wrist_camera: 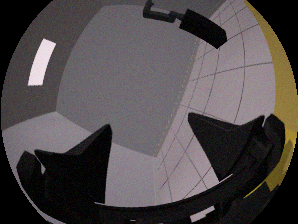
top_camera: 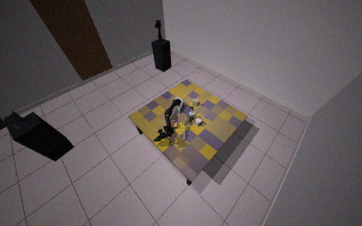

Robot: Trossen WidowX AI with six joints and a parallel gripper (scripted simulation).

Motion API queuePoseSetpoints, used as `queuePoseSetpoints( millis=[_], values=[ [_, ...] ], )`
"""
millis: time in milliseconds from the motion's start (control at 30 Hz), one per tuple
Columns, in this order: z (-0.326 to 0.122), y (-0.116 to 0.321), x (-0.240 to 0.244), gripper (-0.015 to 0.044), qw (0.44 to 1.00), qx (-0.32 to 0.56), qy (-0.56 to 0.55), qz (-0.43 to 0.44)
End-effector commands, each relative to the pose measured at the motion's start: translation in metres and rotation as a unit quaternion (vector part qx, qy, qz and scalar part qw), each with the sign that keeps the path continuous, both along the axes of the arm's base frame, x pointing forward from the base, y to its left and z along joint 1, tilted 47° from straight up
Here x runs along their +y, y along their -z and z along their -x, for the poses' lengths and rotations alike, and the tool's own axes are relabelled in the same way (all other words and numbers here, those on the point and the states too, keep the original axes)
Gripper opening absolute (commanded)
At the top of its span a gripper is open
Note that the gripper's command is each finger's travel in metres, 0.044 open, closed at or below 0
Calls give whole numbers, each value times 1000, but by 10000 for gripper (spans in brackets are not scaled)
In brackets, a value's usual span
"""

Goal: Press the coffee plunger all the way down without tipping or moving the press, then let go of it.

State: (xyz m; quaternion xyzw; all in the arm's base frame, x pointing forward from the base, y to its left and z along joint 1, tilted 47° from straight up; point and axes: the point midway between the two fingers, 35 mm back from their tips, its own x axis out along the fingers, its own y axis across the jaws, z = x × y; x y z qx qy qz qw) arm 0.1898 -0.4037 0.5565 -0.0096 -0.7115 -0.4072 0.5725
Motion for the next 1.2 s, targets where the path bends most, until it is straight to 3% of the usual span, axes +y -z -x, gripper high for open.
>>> queuePoseSetpoints(
  millis=[0,233,467,867,1167],
  values=[
    [-1,0,0,426,1000,1,-1,-2],
    [-53,13,7,440,996,29,-59,-60],
    [-156,58,38,440,961,113,-159,-194],
    [-273,150,160,440,851,299,-263,-342],
    [-301,237,283,440,734,446,-307,-410]
  ],
)
